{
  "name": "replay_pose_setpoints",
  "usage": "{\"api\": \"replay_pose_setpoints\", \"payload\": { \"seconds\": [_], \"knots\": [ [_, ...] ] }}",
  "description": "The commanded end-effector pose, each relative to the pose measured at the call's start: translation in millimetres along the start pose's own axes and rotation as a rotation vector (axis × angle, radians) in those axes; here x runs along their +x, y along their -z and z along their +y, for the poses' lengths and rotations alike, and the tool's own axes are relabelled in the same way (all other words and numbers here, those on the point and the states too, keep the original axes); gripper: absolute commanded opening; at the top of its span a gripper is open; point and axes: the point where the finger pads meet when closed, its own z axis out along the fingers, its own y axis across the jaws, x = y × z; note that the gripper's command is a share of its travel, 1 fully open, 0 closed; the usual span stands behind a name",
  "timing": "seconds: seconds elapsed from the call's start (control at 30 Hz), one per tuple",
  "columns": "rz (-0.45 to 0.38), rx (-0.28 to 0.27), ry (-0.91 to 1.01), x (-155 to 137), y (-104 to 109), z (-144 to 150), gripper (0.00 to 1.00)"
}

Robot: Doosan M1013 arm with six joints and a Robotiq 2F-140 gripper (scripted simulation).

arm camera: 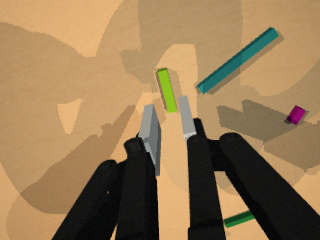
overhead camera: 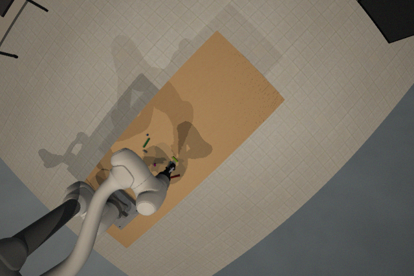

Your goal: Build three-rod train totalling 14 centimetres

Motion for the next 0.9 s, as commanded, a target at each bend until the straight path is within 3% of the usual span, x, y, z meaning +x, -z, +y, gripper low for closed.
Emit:
{"api": "replay_pose_setpoints", "payload": {
  "seconds": [0.0,0.87],
  "knots": [
    [0.0,0.0,0.0,0.0,0.1,0.0,0.15],
    [0.0,0.0,-0.013,-0.1,-4.0,-0.1,0.15]
  ]
}}
